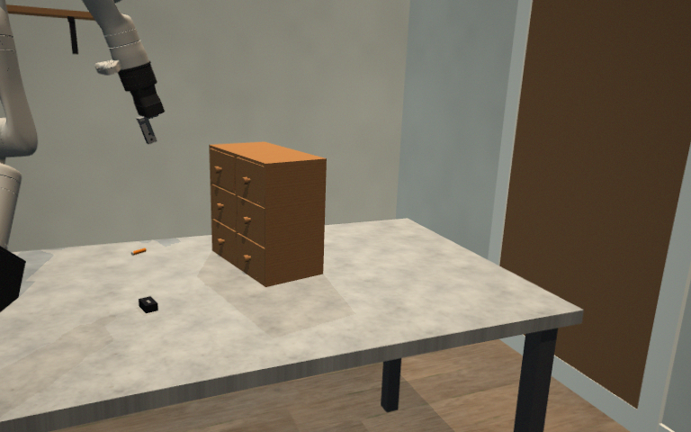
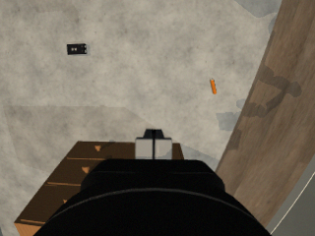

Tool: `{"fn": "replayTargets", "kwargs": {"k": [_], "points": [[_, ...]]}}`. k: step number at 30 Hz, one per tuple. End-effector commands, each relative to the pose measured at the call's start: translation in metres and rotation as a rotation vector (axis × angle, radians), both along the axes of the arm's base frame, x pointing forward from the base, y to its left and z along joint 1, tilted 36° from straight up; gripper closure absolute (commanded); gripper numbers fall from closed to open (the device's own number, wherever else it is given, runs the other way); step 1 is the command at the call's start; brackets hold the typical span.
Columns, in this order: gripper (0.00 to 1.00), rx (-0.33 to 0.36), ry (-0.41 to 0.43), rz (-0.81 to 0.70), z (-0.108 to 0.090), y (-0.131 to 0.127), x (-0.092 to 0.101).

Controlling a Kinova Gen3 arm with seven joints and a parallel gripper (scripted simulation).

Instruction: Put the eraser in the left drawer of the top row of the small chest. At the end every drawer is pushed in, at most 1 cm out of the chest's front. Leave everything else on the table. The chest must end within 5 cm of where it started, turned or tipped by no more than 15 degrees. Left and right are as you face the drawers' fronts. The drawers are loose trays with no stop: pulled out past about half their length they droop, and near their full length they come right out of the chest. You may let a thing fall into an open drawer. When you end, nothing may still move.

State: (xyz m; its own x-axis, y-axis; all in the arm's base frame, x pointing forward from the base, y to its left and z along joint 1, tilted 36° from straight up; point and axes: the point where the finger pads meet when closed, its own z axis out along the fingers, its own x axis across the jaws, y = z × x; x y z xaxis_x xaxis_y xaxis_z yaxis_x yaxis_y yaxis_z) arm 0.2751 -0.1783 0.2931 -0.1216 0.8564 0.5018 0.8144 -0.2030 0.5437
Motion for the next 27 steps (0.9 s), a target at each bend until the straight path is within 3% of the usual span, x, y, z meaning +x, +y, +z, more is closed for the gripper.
{"fn": "replayTargets", "kwargs": {"k": [1, 16, 27], "points": [[1.0, -0.01, 0.038, 0.028, 0.003, 0.0, -0.001], [1.0, -0.03, 0.183, 0.113, 0.014, -0.009, -0.019], [1.0, -0.037, 0.237, 0.145, 0.018, -0.012, -0.026]]}}
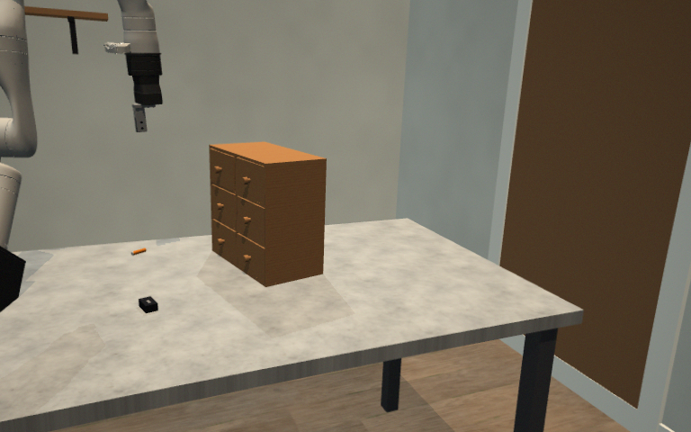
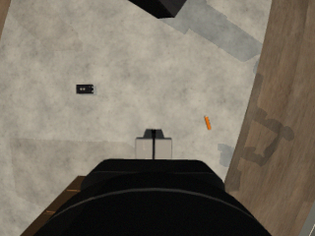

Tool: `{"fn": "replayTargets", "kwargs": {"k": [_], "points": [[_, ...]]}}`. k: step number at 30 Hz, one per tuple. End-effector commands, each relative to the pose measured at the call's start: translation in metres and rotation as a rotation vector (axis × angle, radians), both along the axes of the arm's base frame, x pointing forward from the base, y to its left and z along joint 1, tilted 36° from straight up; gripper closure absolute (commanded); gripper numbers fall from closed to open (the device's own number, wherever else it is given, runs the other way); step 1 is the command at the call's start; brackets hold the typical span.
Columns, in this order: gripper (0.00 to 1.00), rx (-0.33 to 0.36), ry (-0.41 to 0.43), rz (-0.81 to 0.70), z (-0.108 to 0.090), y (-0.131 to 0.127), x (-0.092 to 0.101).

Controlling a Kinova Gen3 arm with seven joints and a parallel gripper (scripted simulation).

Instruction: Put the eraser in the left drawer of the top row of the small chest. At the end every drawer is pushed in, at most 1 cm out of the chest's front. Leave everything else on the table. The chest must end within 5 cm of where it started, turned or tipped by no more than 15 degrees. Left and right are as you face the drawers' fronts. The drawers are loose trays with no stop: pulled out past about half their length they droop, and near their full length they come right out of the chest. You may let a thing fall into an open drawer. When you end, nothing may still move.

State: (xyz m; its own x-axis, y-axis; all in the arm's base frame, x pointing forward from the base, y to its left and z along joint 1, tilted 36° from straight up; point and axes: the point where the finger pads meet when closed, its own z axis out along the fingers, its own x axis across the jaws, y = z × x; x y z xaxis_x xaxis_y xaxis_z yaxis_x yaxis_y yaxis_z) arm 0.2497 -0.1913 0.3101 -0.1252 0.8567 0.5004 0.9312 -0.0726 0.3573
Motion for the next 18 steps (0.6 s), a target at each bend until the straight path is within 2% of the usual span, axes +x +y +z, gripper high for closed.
{"fn": "replayTargets", "kwargs": {"k": [1, 18], "points": [[1.0, -0.004, 0.023, 0.016, 0.0017, 0.0003, -0.0015], [1.0, -0.007, 0.045, 0.028, 0.0034, -0.0011, -0.0043]]}}
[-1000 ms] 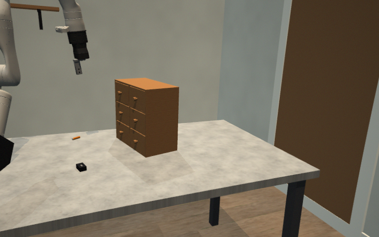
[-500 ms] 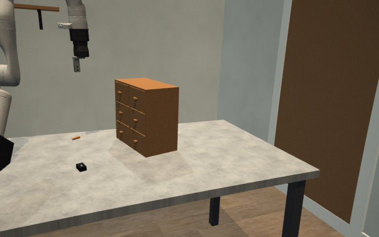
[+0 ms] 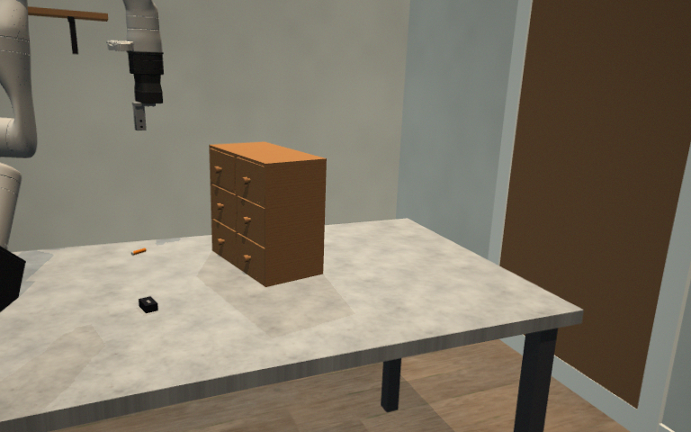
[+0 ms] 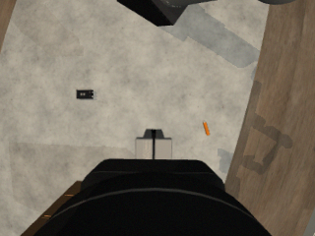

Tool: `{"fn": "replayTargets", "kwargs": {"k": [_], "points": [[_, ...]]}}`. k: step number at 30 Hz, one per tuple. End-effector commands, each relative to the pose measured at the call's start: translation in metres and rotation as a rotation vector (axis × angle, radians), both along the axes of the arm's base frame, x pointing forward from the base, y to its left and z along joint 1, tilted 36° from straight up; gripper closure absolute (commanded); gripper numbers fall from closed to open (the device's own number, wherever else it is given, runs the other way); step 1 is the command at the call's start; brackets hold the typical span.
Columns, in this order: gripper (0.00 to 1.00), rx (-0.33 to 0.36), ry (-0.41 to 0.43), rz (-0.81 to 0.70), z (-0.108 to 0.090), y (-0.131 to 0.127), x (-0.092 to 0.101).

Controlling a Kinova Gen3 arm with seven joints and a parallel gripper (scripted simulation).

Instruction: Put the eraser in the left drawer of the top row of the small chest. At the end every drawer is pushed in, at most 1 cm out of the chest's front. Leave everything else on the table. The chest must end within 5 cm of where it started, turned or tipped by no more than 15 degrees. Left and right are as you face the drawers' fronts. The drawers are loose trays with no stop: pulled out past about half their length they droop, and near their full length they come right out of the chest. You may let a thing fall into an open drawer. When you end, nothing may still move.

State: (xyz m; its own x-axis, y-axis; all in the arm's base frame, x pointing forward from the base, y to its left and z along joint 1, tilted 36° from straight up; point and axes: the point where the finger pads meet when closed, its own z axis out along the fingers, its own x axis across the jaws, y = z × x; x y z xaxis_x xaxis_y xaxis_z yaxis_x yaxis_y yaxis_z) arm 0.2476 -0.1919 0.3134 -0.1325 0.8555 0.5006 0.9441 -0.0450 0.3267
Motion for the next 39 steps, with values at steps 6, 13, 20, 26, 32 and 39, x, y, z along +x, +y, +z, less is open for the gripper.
{"fn": "replayTargets", "kwargs": {"k": [6, 13, 20, 26, 32, 39], "points": [[1.0, -0.003, 0.012, 0.0, 0.0001, -0.0005, -0.0022], [1.0, -0.003, 0.012, 0.0, 0.0001, -0.0005, -0.0022], [1.0, -0.003, 0.012, 0.0, 0.0001, -0.0005, -0.0022], [0.0, -0.003, 0.012, 0.0, 0.0001, -0.0005, -0.0022], [0.0, -0.003, 0.012, 0.0, 0.0001, -0.0005, -0.0022], [0.0, -0.003, 0.012, 0.0, 0.0001, -0.0005, -0.0022]]}}
